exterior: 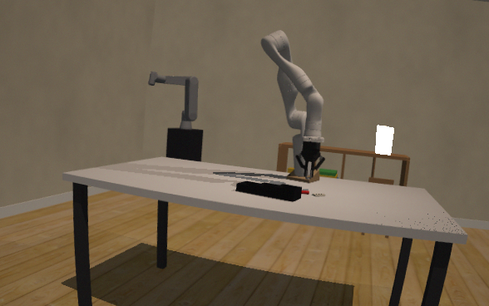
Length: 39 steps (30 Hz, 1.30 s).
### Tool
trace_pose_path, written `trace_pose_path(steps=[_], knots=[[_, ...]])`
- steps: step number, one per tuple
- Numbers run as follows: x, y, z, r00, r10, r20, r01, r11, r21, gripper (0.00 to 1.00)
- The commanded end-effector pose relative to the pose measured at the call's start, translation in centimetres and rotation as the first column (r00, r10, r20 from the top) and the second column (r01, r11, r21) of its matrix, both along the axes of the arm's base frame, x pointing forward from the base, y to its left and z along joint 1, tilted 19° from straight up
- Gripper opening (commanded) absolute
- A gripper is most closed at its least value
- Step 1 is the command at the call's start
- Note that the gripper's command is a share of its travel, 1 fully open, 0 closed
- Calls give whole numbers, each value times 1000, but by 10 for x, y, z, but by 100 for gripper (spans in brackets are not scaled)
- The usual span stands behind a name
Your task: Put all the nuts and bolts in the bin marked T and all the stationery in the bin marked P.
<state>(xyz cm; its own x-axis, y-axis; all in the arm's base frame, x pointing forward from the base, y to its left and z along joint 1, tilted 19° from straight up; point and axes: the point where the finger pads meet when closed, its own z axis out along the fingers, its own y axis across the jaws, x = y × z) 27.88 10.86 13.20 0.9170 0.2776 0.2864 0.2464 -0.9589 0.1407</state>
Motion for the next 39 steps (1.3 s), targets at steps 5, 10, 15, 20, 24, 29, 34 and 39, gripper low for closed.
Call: trace_pose_path(steps=[5, 10, 15, 20, 24, 29, 34, 39], knots=[[1, 2, 1, 1000, 2, 3, -2, 1000, 3, 11], [-2, 4, 9, 1000, 6, 3, -6, 1000, 10, 11], [-2, 3, 9, 1000, 6, 3, -6, 1000, 7, 11], [7, -3, 12, 1000, 6, 4, -7, 1000, 10, 11], [26, -17, 19, 1000, 7, 3, -7, 1000, 11, 11], [43, -33, 25, 1000, 4, -1, -4, 1000, 6, 11], [61, -50, 32, 1000, 0, -2, 0, 1000, 1, 11], [84, -69, 40, 1000, -4, -4, 4, 1000, 0, 11]])
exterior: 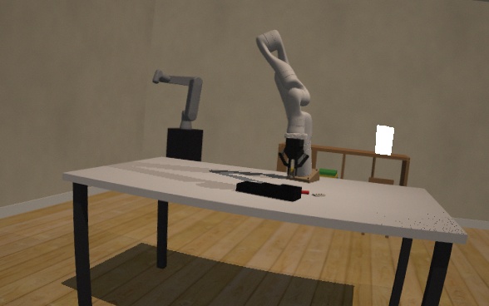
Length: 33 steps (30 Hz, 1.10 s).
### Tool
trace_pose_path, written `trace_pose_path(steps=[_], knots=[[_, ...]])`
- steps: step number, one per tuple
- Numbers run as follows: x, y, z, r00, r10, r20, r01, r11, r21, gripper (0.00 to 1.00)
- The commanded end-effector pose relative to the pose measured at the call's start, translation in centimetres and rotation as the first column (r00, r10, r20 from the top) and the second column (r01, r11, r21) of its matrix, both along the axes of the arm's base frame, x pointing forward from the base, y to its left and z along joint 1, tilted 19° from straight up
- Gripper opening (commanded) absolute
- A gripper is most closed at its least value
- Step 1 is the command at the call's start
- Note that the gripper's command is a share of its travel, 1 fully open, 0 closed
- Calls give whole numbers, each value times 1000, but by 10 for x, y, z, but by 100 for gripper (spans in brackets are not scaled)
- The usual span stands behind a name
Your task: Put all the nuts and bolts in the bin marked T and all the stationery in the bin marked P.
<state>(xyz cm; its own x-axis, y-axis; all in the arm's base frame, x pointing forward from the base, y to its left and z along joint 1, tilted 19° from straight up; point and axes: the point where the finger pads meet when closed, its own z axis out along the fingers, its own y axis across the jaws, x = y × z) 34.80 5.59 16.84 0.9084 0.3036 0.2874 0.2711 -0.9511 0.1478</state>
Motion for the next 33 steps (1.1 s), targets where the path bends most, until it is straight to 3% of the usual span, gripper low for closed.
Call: trace_pose_path(steps=[1, 2, 6, 8, 15, 19, 23, 25, 27, 33], knots=[[17, -18, 4, 1000, -30, -7, 30, 1000, 7, 11], [17, -18, 4, 1000, -30, -7, 30, 1000, 7, 11], [35, -32, 11, 974, -225, -3, 225, 972, 73, 11], [35, -32, 11, 974, -225, -3, 225, 972, 73, 11], [67, -55, 23, 855, -517, -26, 513, 840, 178, 11], [77, -63, 28, 754, -655, -50, 647, 727, 229, 11], [80, -60, 30, 625, -777, -84, 761, 581, 288, 11], [80, -60, 30, 625, -777, -84, 761, 581, 288, 11], [77, -61, 28, 520, -846, -116, 828, 467, 312, 11], [78, -62, 28, 272, -943, -190, 914, 191, 358, 11]])
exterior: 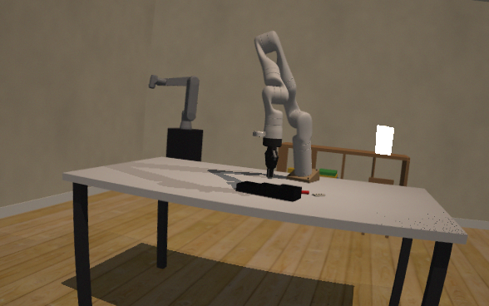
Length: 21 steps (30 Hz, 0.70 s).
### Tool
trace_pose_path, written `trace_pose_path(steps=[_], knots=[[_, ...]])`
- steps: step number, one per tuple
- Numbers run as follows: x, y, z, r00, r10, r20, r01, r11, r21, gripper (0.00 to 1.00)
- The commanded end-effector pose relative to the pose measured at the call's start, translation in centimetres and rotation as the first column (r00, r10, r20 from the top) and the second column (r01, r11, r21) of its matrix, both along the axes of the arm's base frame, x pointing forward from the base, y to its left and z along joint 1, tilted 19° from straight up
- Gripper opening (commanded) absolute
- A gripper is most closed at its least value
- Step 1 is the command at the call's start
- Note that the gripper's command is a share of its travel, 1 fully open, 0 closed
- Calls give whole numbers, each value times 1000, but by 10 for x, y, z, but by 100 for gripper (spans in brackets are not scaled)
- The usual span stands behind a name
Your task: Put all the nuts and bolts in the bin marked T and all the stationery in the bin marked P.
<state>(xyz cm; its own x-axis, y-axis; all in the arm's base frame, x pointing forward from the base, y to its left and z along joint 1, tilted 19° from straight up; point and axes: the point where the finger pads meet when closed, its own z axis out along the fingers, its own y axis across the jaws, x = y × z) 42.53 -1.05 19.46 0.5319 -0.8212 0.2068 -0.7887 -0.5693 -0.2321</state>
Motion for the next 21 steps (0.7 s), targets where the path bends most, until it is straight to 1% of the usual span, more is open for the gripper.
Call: trace_pose_path(steps=[1, 4, 7, 9, 13, 14, 21], knots=[[1, 5, 2, 988, -152, 17, 151, 988, 36, 11], [1, 4, 2, 959, -284, 16, 282, 956, 82, 11], [1, 4, 2, 912, -410, 8, 406, 905, 127, 11], [1, 4, 2, 912, -410, 8, 406, 905, 127, 11], [1, 4, 2, 809, -588, -17, 579, 792, 192, 11], [1, 4, 2, 791, -612, -19, 603, 773, 199, 11], [-2, 6, 1, 791, -612, -24, 604, 774, 191, 11]])
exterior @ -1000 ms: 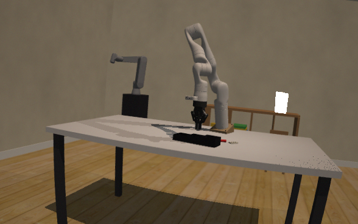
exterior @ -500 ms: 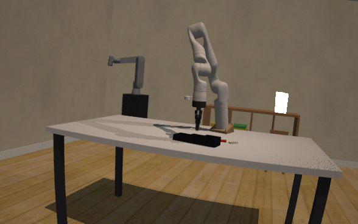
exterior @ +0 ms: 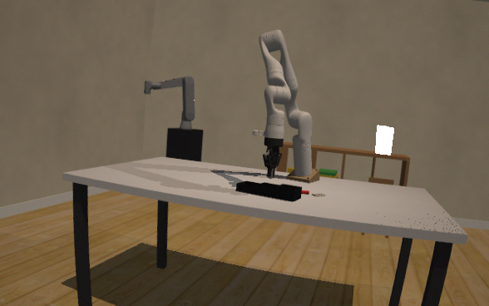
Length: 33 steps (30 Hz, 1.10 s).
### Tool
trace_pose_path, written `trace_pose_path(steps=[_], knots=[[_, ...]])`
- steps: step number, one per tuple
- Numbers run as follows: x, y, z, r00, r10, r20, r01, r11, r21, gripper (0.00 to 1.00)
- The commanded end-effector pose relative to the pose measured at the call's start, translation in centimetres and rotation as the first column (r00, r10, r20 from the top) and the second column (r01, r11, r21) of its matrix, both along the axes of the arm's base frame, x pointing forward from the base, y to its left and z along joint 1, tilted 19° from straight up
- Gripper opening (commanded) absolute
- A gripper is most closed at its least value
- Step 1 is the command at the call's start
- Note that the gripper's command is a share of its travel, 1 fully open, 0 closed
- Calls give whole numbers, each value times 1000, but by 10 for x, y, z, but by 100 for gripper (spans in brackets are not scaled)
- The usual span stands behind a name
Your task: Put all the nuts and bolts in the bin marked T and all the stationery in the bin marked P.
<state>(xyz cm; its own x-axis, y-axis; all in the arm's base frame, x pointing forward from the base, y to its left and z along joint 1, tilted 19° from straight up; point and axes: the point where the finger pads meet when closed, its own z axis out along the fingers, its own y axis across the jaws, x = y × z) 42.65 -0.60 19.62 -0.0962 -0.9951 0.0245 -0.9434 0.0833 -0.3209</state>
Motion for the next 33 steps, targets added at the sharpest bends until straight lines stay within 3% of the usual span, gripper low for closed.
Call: trace_pose_path(steps=[1, 13, 33], knots=[[-3, 2, -1, 1000, 1, -4, -1, 1000, -8, 11], [-3, 0, -1, 1000, 8, -2, -8, 1000, -5, 11], [10, -2, -36, 1000, 1, 0, -1, 1000, -1, 11]])
